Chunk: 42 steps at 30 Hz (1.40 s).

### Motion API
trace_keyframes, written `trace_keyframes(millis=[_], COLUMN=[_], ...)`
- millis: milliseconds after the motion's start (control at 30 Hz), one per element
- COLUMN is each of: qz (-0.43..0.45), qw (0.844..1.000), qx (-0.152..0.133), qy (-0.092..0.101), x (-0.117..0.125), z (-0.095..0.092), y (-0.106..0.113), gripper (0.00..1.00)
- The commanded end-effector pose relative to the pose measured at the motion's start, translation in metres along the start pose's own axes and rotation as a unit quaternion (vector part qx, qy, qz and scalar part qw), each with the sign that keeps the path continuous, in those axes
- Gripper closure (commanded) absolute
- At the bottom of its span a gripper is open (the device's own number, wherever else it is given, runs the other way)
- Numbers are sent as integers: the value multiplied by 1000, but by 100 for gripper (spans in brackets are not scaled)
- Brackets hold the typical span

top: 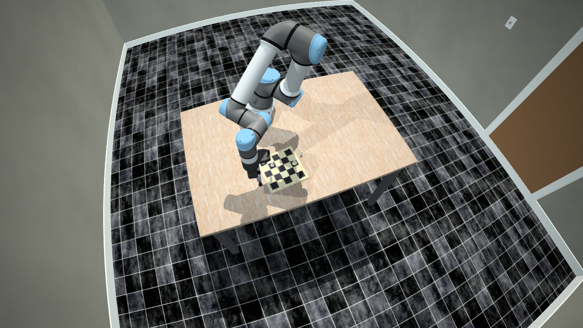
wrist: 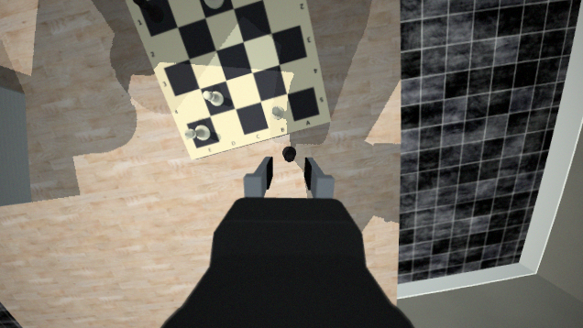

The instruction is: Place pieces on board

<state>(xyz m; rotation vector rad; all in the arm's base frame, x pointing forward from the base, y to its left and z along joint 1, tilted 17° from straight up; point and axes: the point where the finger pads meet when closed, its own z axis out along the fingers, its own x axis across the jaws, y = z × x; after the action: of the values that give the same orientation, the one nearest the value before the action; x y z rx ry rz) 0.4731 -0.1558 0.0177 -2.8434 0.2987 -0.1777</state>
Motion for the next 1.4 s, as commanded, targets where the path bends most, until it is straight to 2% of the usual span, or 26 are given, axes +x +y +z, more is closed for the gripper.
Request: trace_keyframes(millis=[0, 767, 1367], qz=[0, 0, 0], qw=[1000, 1000, 1000], qx=[0, 0, 0], qy=[1, 1, 1], x=[1, 1, 1], z=[5, 35, 40], y=[0, 0, 0], gripper=[27, 27, 27])
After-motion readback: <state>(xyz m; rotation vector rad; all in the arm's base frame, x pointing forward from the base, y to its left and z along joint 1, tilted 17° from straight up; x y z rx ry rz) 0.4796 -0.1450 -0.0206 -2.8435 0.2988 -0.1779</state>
